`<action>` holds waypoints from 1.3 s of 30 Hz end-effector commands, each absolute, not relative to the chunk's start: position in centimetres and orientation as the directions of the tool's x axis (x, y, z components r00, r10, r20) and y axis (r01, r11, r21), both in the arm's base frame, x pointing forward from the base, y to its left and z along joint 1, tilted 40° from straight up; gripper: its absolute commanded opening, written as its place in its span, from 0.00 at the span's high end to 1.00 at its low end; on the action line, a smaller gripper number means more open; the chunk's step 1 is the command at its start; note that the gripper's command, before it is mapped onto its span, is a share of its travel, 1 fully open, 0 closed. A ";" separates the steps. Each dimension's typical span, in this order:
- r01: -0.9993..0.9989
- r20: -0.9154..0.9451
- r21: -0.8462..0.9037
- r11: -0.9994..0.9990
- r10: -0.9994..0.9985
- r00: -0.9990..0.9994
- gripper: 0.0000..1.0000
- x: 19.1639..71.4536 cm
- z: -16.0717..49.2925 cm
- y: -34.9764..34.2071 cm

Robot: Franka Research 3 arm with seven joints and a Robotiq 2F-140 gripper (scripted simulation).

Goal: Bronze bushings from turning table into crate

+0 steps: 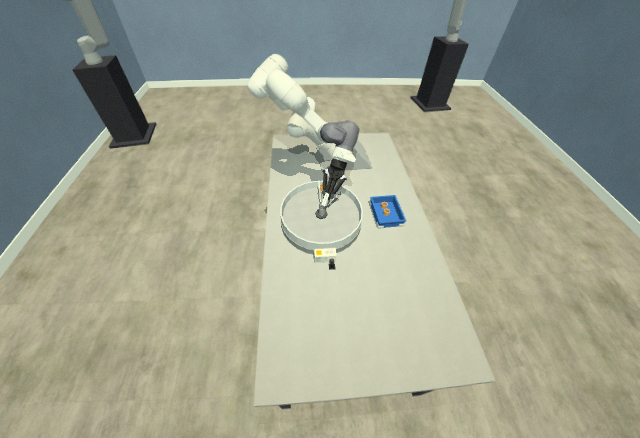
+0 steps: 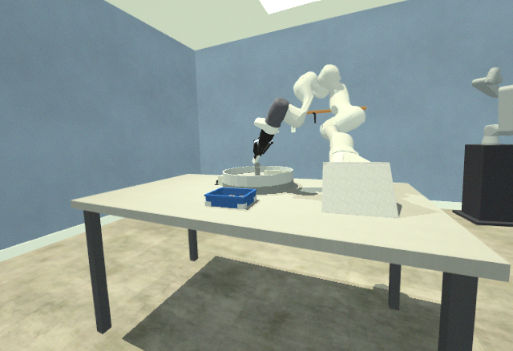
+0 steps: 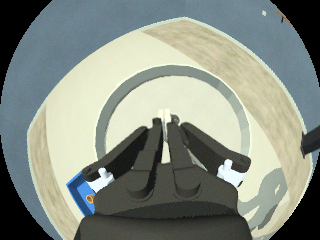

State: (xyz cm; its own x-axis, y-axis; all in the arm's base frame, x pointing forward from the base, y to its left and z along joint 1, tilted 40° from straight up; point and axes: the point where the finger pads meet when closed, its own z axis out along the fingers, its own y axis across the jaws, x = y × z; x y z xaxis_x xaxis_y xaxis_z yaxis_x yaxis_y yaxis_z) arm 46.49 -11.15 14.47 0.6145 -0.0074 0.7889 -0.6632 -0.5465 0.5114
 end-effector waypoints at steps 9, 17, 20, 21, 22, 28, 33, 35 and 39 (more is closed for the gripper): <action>-0.666 0.792 0.503 -0.551 -0.013 0.610 1.00 46.5 14.1 -11.0; -0.666 0.792 0.503 -0.551 -0.013 0.610 1.00 46.5 14.0 -11.1; -0.666 0.792 0.503 -0.551 -0.013 0.610 1.00 46.5 14.0 -11.1; -0.666 0.792 0.503 -0.551 -0.013 0.610 1.00 46.5 14.0 -11.1; -0.666 0.792 0.503 -0.551 -0.013 0.610 1.00 46.5 14.0 -11.1; -0.666 0.792 0.503 -0.551 -0.013 0.610 1.00 46.5 14.0 -11.1; -0.666 0.792 0.503 -0.551 -0.013 0.610 1.00 46.5 14.0 -11.1; -0.666 0.792 0.503 -0.551 -0.013 0.610 1.00 46.5 14.0 -11.1; -0.666 0.792 0.503 -0.551 -0.013 0.610 1.00 46.5 14.0 -11.1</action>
